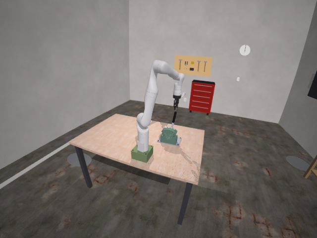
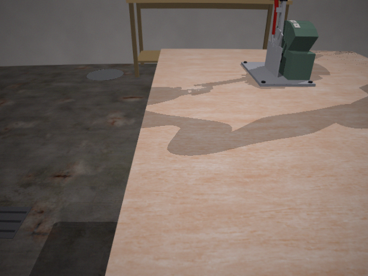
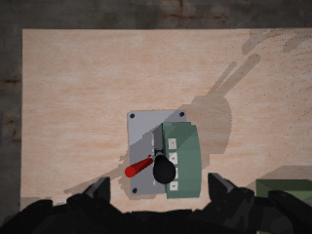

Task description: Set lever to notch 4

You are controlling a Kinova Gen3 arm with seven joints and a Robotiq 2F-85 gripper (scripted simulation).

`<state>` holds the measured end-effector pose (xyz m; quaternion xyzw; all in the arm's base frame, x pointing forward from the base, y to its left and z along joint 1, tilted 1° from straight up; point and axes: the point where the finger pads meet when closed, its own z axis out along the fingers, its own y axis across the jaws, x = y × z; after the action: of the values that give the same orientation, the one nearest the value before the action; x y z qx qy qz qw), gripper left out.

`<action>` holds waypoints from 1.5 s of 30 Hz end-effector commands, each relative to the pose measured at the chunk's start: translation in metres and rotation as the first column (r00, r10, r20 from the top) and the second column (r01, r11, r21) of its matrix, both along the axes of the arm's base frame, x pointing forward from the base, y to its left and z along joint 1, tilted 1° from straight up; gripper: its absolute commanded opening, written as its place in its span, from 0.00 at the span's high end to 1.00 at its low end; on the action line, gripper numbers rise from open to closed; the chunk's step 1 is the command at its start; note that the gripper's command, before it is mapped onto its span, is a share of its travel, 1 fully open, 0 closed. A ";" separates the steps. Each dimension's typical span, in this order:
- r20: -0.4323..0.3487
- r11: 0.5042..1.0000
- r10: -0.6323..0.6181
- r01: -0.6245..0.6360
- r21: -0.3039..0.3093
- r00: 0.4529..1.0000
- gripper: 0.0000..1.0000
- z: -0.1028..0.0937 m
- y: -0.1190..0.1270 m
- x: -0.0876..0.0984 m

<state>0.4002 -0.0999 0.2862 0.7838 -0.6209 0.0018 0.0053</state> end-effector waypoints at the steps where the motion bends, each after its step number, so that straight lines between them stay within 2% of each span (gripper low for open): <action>1: 0.002 1.000 0.000 0.000 -0.001 1.000 0.02 0.001 0.000 0.000; 30: 0.002 1.000 0.000 0.000 -0.001 1.000 0.02 0.000 0.000 0.000; 45: 0.002 1.000 0.000 0.000 -0.001 1.000 0.02 -0.014 0.000 0.000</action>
<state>0.4013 -0.1003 0.2752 0.7837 -0.6211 0.0042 0.0043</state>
